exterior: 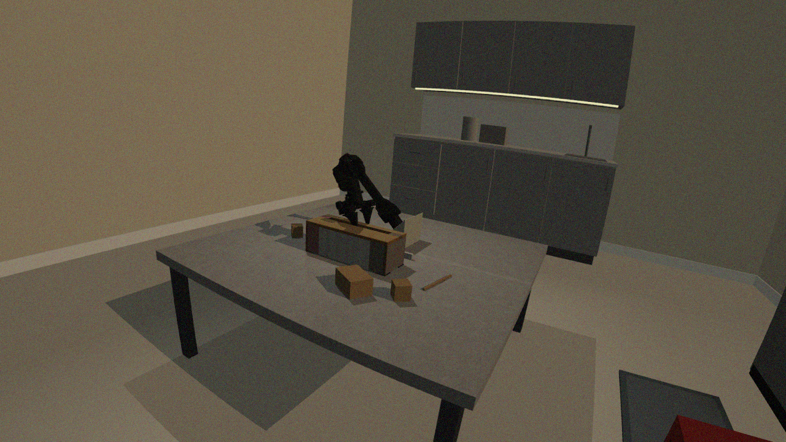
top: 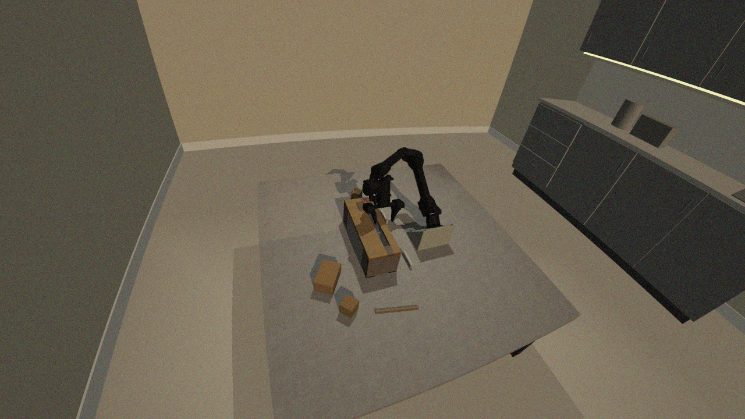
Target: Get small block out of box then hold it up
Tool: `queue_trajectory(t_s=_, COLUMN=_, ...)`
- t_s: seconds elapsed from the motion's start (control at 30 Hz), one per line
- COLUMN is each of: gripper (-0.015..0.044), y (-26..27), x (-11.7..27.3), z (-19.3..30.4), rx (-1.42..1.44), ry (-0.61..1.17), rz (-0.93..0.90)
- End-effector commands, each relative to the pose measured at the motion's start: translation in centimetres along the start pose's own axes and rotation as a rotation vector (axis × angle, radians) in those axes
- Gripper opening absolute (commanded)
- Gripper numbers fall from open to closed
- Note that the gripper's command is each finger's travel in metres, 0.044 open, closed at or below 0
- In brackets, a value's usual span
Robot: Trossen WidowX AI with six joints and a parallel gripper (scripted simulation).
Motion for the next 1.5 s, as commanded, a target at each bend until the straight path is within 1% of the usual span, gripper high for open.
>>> queue_trajectory(t_s=0.0, gripper=0.04, y=0.0, x=-0.6, z=-0.4, rx=0.002, ry=-0.007, rz=0.001)
queue_trajectory(t_s=0.33, gripper=0.04, y=-0.2, x=-2.1, z=-1.1, rx=0.002, ry=-0.009, rz=0.001)
queue_trajectory(t_s=0.47, gripper=0.04, y=-0.1, x=-1.7, z=-0.7, rx=0.0, ry=-0.002, rz=0.0)
queue_trajectory(t_s=1.47, gripper=0.04, y=0.2, x=-4.3, z=6.4, rx=-0.001, ry=0.001, rz=0.0)
Point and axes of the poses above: the point midway between the two fingers, 35 mm back from their tips, its own x axis back along the fingers, its own y axis across the jaws, z = x × y, the point moved 1 cm from there along x, back along the fingers, and after that the axes turned 3 degrees about x, right-handed, at the moved point
